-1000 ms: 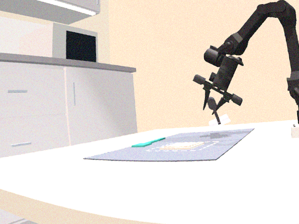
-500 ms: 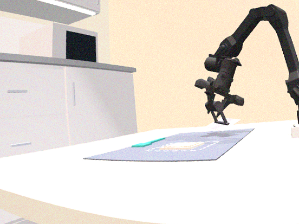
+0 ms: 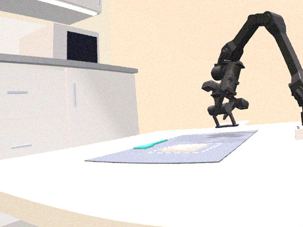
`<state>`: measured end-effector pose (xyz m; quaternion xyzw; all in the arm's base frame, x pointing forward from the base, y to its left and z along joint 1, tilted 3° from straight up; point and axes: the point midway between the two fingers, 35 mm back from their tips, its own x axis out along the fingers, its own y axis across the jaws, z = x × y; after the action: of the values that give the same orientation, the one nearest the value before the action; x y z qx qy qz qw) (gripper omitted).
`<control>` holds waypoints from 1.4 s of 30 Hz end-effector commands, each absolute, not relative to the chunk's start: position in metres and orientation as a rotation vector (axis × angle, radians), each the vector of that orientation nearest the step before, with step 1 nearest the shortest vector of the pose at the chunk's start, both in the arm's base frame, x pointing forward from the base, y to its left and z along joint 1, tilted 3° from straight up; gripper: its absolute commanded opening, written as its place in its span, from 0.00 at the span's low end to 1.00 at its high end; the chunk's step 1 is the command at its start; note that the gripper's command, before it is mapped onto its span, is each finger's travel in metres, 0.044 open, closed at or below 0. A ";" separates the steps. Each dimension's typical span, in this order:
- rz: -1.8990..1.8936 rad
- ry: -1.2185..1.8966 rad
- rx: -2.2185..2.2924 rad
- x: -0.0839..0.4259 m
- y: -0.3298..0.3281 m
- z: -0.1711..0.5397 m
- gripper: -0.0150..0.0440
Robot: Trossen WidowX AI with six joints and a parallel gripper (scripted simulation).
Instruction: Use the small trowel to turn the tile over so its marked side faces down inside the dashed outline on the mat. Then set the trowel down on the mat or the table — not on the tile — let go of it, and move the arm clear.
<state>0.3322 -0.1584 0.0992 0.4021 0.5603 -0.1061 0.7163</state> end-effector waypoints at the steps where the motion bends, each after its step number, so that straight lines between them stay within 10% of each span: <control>1: -0.165 1.244 0.865 0.333 -0.165 0.106 0.25; 42: 0.364 1.210 0.793 0.307 -0.212 0.114 0.25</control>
<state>0.3050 -0.2110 0.1104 0.3615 0.5574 0.1626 0.7295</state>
